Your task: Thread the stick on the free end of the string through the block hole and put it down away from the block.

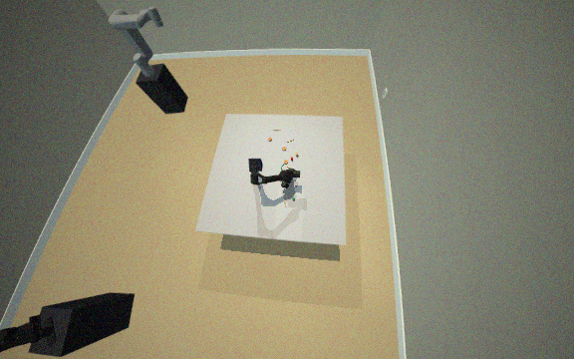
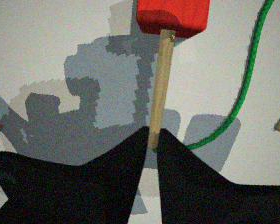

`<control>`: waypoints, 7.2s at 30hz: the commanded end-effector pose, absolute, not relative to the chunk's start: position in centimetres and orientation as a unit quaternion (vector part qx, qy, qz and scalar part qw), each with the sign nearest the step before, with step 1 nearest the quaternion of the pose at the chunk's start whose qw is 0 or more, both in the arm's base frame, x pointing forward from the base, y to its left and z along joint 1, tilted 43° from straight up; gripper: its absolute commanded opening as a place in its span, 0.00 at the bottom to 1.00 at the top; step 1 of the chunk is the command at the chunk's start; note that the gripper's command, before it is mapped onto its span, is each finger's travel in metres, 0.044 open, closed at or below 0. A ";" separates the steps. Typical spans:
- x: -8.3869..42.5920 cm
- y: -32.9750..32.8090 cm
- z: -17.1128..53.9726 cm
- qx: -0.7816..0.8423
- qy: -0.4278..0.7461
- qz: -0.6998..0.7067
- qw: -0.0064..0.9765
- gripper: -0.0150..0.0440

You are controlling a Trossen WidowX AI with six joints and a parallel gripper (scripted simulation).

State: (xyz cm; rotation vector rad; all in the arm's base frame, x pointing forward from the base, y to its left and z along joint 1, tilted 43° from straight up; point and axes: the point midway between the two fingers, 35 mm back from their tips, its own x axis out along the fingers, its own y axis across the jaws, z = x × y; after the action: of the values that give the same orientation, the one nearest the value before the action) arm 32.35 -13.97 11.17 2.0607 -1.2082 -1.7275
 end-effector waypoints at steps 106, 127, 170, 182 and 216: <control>23.0 -5.1 13.4 0.090 -0.584 0.412 -0.693 0.46; 23.0 -5.5 12.9 0.087 -0.583 0.414 -0.694 0.46; 22.9 -10.2 7.9 0.088 -0.582 0.415 -0.694 0.46; 22.8 -10.6 7.5 0.088 -0.582 0.415 -0.694 0.46; 22.8 -10.6 7.5 0.088 -0.582 0.415 -0.694 0.46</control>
State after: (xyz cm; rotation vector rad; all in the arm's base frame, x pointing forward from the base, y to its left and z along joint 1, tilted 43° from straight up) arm 23.12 -10.18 7.67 -0.1952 1.2930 -0.9126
